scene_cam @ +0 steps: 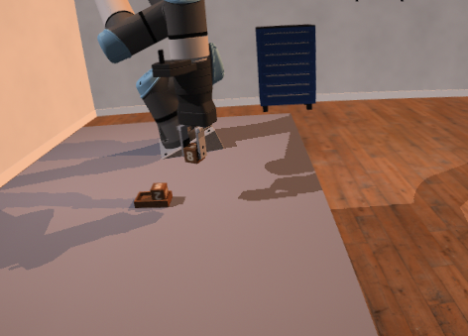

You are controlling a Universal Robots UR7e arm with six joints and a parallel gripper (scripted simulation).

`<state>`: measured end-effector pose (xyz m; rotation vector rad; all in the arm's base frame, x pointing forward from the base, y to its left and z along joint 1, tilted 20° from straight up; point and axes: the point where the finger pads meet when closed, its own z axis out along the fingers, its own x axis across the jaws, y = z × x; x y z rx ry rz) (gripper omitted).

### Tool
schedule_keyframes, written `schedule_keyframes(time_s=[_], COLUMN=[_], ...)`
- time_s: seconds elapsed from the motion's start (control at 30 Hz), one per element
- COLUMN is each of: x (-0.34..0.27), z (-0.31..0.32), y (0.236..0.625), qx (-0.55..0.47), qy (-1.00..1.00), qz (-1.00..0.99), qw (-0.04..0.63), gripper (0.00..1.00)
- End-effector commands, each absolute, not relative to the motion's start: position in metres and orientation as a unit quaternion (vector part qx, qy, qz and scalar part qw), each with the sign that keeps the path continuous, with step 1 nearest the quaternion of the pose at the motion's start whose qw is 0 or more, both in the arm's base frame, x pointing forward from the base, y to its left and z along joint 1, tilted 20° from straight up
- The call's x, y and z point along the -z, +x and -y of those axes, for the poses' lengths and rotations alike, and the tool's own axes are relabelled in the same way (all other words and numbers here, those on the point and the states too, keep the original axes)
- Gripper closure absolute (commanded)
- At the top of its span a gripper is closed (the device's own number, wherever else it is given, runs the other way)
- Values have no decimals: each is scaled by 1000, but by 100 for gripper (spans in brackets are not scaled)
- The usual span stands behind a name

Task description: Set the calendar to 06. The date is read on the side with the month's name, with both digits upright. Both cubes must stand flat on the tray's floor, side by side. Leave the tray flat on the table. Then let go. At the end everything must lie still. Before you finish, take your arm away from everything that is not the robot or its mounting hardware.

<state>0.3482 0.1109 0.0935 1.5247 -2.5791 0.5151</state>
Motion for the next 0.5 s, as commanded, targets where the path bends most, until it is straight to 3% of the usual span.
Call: schedule_keyframes(time_s=[0.0, 0.47], x=[-95, -100], z=[-109, -99], y=[350, 356], qx=[-168, -160], qy=[517, 602], qz=[837, 779], qw=[53, 70], gripper=[40, 40])
